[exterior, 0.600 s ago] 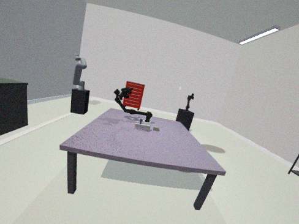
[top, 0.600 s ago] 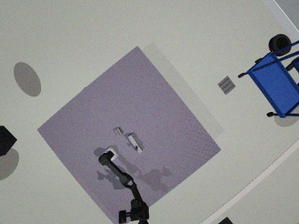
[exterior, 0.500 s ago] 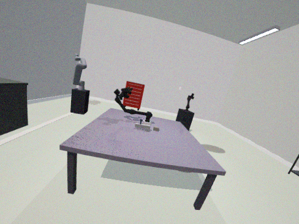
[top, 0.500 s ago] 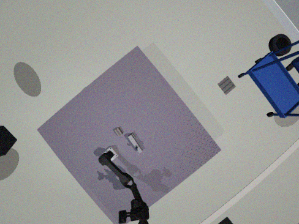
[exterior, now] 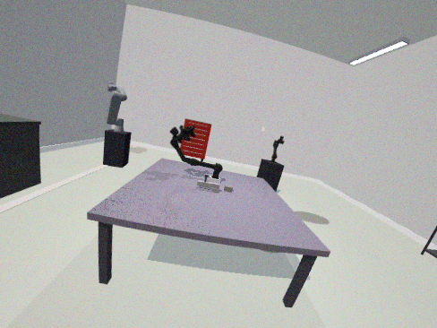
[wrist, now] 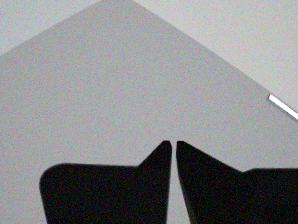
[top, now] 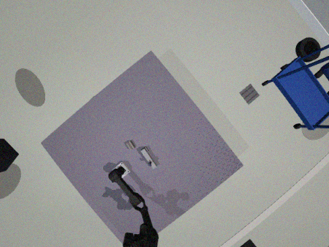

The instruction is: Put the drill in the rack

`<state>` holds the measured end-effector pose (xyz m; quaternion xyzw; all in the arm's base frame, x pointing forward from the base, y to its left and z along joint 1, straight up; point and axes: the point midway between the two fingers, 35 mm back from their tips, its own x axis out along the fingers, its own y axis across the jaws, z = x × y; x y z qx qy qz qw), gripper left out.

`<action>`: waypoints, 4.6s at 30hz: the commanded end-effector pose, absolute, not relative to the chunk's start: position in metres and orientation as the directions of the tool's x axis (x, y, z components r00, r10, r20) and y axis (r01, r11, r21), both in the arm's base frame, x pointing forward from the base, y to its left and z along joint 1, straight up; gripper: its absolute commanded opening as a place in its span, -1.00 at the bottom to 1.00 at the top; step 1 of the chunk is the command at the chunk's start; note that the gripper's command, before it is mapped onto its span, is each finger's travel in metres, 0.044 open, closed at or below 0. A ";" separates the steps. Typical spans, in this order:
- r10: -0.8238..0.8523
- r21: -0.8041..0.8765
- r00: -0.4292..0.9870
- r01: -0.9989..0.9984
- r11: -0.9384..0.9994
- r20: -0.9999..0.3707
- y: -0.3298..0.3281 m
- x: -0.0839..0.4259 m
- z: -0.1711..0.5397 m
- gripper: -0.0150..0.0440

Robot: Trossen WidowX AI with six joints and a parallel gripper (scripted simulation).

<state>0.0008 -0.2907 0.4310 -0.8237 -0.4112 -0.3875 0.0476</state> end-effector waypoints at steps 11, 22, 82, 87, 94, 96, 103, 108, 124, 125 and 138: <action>0.701 0.909 0.684 0.136 -0.393 0.201 -0.082 -0.019 0.500 -0.49; 0.521 0.981 0.839 0.073 0.177 -0.156 0.017 0.054 0.481 -0.49; -0.013 -0.005 0.028 0.264 0.964 -1.000 -0.140 0.237 0.123 -0.49; -0.013 -0.005 0.028 0.264 0.964 -1.000 -0.140 0.238 0.121 -0.49; -0.013 -0.005 0.028 0.264 0.964 -1.000 -0.139 0.237 0.120 -0.49; -0.013 -0.005 0.028 0.264 0.964 -1.000 -0.139 0.236 0.119 -0.49; -0.012 -0.005 0.028 0.264 0.964 -1.000 -0.138 0.234 0.117 -0.49; -0.012 -0.005 0.028 0.264 0.964 -1.000 -0.138 0.233 0.115 -0.49; -0.012 -0.005 0.028 0.264 0.964 -1.000 -0.137 0.232 0.109 -0.49; -0.012 -0.005 0.028 0.264 0.964 -1.000 -0.137 0.232 0.109 -0.49; -0.012 -0.005 0.028 0.264 0.964 -1.000 -0.137 0.232 0.104 -0.49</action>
